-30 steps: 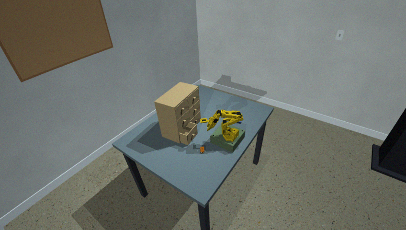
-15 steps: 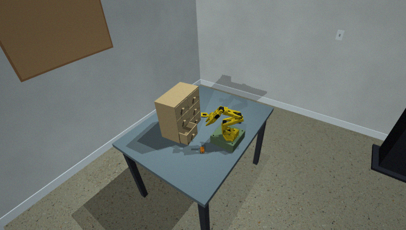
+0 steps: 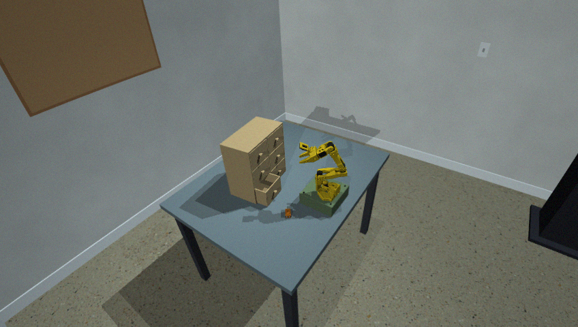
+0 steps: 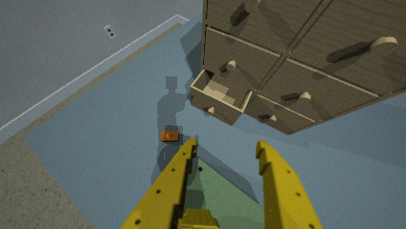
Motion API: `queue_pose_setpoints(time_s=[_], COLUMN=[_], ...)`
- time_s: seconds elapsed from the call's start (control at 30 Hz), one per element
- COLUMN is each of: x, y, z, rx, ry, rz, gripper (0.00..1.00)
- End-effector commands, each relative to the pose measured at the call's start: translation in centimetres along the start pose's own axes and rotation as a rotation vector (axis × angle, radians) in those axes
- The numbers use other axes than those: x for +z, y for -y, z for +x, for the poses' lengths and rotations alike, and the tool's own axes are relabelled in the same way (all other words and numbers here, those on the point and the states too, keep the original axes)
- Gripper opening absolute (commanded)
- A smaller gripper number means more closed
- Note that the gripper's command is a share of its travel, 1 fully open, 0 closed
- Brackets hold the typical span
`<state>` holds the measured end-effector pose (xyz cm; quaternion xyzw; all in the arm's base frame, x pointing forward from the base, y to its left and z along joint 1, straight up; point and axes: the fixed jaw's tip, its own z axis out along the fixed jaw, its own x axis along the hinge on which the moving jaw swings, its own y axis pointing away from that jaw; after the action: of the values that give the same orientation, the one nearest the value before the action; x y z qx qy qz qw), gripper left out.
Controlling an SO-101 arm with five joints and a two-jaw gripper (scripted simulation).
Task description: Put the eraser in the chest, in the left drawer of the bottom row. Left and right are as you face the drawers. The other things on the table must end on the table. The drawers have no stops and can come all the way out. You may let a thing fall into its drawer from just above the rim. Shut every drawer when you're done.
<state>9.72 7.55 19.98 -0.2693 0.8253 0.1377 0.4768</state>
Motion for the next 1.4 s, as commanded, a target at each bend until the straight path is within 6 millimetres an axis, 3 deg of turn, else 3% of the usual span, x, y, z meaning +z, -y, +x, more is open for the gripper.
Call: queue_pose_setpoints(time_s=[0.0, 0.33, 0.83, 0.9, 1.37], x=[-0.5, -0.5, -1.4, -1.4, -4.3], y=[0.2, 0.2, 5.8, 5.8, 10.0], z=[-0.1, -0.1, 0.6, 0.6, 2.5], rx=[0.007, 0.007, 0.255, 0.255, 0.486], ry=[0.007, 0.007, -0.007, -0.007, -0.021], rz=[0.01, 0.01, 0.434, 0.434, 0.83], gripper=[0.26, 0.27, 0.27, 0.27, 0.27])
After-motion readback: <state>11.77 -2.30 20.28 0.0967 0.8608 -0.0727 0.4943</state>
